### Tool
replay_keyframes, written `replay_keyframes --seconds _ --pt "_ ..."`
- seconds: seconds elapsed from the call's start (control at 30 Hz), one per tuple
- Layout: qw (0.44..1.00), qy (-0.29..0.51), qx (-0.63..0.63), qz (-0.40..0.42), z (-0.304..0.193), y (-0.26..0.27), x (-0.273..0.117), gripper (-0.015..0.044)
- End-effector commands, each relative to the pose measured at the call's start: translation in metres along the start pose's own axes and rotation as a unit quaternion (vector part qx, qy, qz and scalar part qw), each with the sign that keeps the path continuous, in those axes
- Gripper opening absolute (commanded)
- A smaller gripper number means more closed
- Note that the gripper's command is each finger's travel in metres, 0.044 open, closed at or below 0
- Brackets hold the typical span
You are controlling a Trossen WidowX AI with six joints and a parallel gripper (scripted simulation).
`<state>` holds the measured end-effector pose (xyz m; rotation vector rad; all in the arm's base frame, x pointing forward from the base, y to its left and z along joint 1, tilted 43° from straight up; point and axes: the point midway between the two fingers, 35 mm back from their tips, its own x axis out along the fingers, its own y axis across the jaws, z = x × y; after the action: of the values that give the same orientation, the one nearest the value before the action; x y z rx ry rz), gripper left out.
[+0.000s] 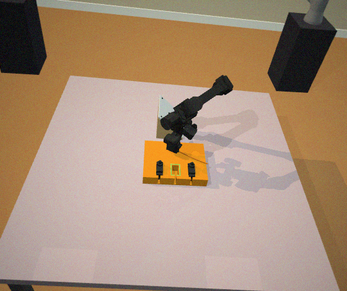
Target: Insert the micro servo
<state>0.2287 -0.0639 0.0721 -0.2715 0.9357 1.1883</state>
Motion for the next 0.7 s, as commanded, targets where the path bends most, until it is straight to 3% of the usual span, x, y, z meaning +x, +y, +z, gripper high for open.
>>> replay_keyframes --seconds 0.0,0.67 --pt "0.998 -0.001 0.069 -0.002 0.0012 -0.0004 -0.0012 0.0" --pt "0.914 -0.002 0.405 -0.001 0.0013 -0.0004 -0.0013 0.0"
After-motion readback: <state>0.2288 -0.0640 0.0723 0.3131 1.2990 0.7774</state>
